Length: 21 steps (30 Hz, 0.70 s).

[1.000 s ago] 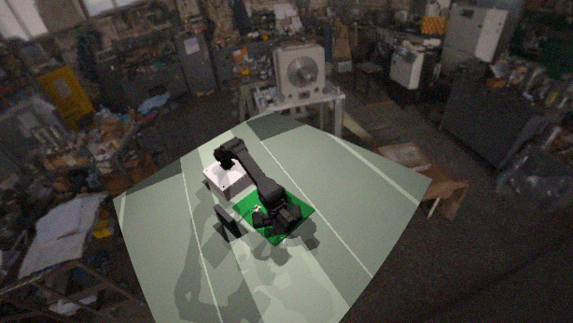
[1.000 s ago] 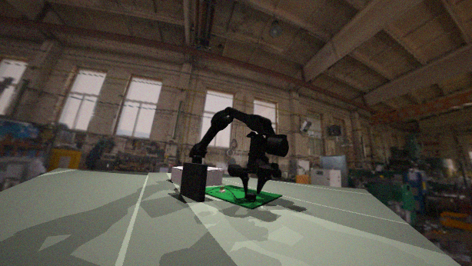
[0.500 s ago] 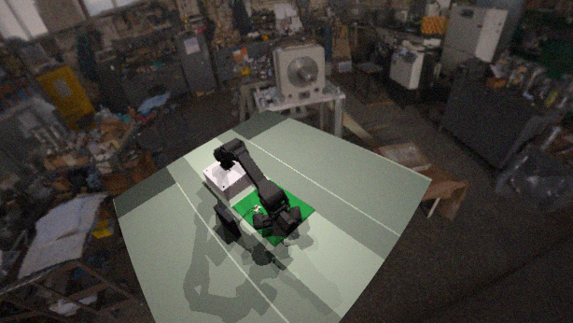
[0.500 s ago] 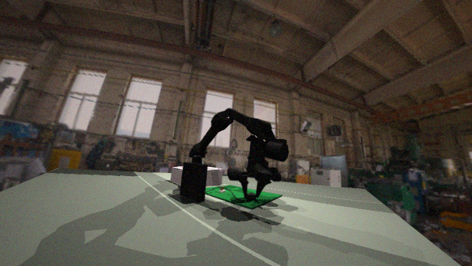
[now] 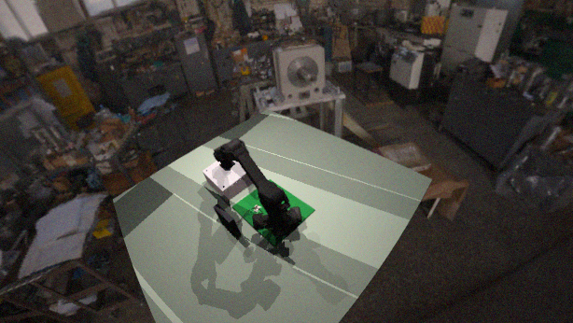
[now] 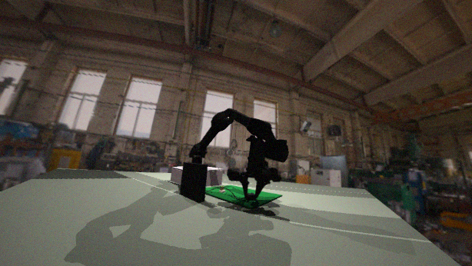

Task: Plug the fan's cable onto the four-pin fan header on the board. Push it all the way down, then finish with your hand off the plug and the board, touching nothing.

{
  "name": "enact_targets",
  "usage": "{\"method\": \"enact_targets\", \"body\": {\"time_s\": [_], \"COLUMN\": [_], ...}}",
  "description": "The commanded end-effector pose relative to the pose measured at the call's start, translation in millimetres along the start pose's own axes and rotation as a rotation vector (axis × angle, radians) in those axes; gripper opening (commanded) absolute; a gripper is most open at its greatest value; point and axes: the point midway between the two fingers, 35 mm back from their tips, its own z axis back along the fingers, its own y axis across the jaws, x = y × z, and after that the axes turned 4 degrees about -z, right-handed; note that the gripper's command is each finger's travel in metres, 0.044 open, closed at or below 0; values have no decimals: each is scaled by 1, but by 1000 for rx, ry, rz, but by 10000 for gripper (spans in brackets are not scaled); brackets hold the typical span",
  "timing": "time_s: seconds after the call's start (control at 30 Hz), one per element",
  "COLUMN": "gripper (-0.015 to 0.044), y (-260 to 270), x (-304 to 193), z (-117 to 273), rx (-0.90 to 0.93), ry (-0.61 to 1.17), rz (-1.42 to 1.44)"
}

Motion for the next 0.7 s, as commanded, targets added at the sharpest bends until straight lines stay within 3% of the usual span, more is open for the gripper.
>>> {"method": "enact_targets", "body": {"time_s": [0.0,0.37,0.67], "gripper": [105,0,0], "y": [0,0,1], "x": [0,0,-5], "z": [0,1,27], "rx": [0,0,1], "ry": [0,0,2], "rz": [0,0,1]}}
